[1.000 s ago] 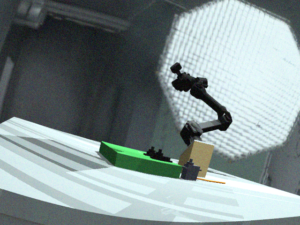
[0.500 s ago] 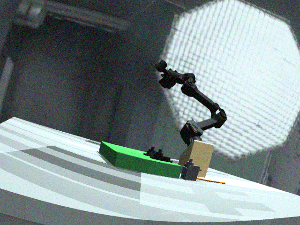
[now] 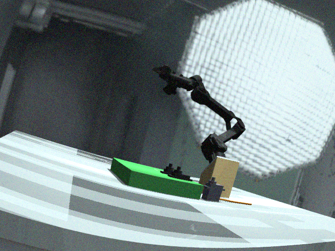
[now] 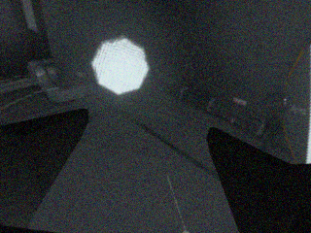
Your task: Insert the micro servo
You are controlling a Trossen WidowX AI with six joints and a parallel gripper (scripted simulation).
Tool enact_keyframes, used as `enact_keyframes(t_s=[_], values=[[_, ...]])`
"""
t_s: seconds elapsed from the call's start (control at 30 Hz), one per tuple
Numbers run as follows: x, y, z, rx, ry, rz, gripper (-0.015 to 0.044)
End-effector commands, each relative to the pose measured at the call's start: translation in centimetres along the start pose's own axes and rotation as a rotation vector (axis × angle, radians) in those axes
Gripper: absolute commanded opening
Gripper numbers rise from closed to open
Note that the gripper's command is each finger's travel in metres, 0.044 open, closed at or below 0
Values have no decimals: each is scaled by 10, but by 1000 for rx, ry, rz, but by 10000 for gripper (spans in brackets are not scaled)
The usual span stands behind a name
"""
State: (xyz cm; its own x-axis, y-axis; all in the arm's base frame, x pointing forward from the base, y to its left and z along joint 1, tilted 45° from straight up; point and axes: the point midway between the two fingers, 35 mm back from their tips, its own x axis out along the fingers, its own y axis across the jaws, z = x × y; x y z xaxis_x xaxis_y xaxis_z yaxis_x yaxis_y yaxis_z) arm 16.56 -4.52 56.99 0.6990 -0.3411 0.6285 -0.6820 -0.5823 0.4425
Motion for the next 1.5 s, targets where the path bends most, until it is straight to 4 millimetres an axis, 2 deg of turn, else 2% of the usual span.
enact_keyframes(t_s=[0.0,0.33,0.57,0.7,1.03,1.3,1.47], values=[[9,-37,11,-55,-25,-101,440],[12,-123,29,-188,-53,-344,440],[1,-193,45,-290,-67,-544,440],[-8,-220,49,-339,-57,-628,440],[-48,-301,62,-490,-15,-888,440],[-96,-360,77,-621,33,-1111,440],[-128,-389,86,-697,73,-1242,440]])
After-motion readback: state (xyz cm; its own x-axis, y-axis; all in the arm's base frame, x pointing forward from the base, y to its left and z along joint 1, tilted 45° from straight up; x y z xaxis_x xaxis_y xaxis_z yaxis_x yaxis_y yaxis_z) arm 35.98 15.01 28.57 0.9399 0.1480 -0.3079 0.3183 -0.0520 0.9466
